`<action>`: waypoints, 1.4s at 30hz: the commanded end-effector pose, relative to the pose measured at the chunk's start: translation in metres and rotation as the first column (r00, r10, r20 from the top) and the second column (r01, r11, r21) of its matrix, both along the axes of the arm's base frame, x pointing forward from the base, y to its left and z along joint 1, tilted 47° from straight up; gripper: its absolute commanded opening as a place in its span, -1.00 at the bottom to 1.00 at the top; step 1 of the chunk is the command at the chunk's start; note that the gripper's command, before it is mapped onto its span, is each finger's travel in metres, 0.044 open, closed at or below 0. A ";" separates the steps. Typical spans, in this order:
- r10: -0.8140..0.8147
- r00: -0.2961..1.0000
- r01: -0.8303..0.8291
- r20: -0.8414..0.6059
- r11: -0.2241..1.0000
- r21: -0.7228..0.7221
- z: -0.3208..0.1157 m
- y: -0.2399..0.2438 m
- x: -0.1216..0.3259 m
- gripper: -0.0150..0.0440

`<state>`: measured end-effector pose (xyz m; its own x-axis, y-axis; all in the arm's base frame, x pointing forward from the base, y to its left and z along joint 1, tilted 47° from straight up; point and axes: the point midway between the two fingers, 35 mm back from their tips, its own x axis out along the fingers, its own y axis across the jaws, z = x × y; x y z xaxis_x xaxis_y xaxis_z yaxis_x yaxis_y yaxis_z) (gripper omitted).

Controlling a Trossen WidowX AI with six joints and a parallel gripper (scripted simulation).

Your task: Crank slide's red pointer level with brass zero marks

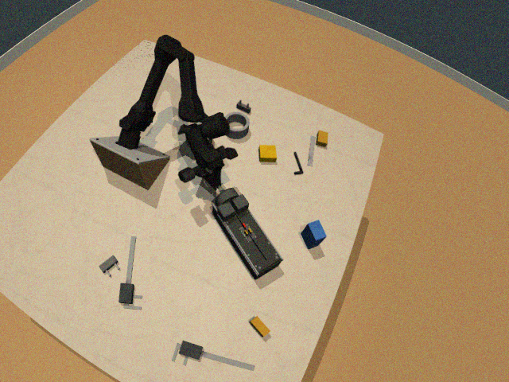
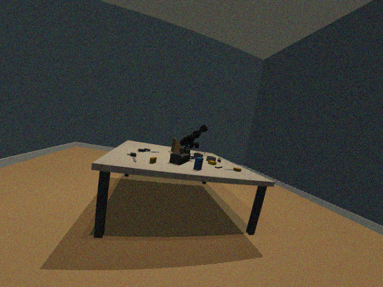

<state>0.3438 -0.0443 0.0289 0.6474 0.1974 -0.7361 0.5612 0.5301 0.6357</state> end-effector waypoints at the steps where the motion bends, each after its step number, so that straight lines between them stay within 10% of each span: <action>1: -0.010 1.000 0.010 -0.023 1.000 -0.005 -0.007 -0.003 -0.005 -0.49; 42: -0.010 1.000 0.010 -0.023 1.000 -0.005 -0.011 -0.003 -0.006 -0.49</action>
<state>0.3421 -0.0450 0.0255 0.6485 0.1952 -0.7358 0.5623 0.5288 0.6358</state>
